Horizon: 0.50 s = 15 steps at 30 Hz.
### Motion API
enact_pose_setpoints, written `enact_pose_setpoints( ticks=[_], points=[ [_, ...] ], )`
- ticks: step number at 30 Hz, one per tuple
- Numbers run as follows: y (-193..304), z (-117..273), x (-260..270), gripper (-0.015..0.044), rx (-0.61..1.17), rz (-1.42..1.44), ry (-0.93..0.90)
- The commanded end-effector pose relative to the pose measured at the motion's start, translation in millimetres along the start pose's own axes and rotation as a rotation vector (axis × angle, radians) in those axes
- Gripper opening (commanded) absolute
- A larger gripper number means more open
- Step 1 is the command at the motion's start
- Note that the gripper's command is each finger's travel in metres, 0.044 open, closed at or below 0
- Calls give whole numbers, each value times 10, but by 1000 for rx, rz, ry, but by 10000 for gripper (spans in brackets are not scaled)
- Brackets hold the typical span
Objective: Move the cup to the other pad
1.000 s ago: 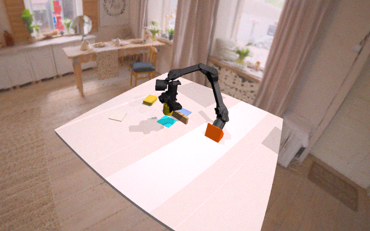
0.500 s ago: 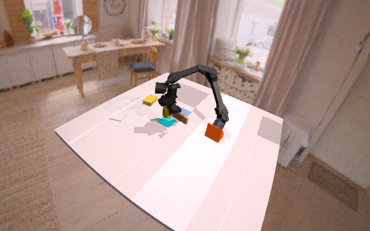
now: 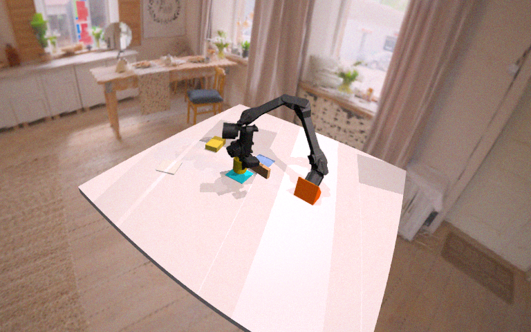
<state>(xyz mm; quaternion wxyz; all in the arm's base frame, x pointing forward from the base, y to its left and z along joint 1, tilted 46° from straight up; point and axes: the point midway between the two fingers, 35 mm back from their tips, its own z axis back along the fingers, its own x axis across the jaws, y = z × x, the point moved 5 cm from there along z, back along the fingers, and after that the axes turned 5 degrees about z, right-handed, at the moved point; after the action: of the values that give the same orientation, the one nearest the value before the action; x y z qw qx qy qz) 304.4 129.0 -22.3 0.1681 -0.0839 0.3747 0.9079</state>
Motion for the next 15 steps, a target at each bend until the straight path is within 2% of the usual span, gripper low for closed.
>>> enact_pose_setpoints(
  ticks=[1, 15],
  points=[
    [9, -71, 3, 0, 6, 7, 3],
    [10, -166, 6, 0, 2, 0, -1]
  ],
)
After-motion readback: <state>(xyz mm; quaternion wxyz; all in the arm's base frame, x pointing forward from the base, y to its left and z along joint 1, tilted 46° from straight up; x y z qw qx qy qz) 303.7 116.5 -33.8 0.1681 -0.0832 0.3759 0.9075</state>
